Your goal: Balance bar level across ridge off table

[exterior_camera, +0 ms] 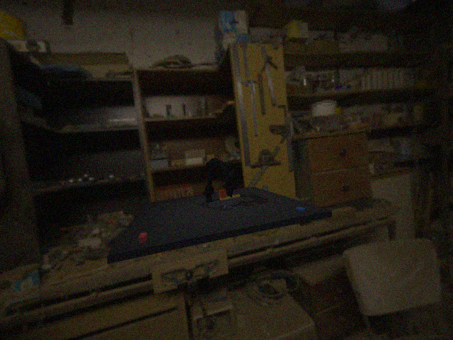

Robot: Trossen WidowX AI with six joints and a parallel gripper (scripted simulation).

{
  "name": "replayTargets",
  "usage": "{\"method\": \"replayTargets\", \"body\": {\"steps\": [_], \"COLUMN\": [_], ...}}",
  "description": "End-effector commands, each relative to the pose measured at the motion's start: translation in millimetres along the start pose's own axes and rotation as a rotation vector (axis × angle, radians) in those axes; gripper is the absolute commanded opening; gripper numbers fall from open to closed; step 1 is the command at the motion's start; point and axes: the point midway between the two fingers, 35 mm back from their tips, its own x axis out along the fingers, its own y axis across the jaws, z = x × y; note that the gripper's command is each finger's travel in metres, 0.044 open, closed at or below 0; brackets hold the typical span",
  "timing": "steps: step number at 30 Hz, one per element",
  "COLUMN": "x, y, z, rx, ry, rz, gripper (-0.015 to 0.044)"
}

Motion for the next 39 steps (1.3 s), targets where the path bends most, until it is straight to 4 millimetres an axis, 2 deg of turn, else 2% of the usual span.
{"method": "replayTargets", "body": {"steps": [1,36,39], "x": [0.2,-0.5,-0.5], "y": [0.6,-0.1,-0.1], "z": [0.2,0.1,0.1], "rx": [-0.002,0.000,0.000], "ry": [0.001,0.000,0.000], "rz": [0.006,0.000,0.000], "gripper": [0.0000,0.0000,0.0079]}}
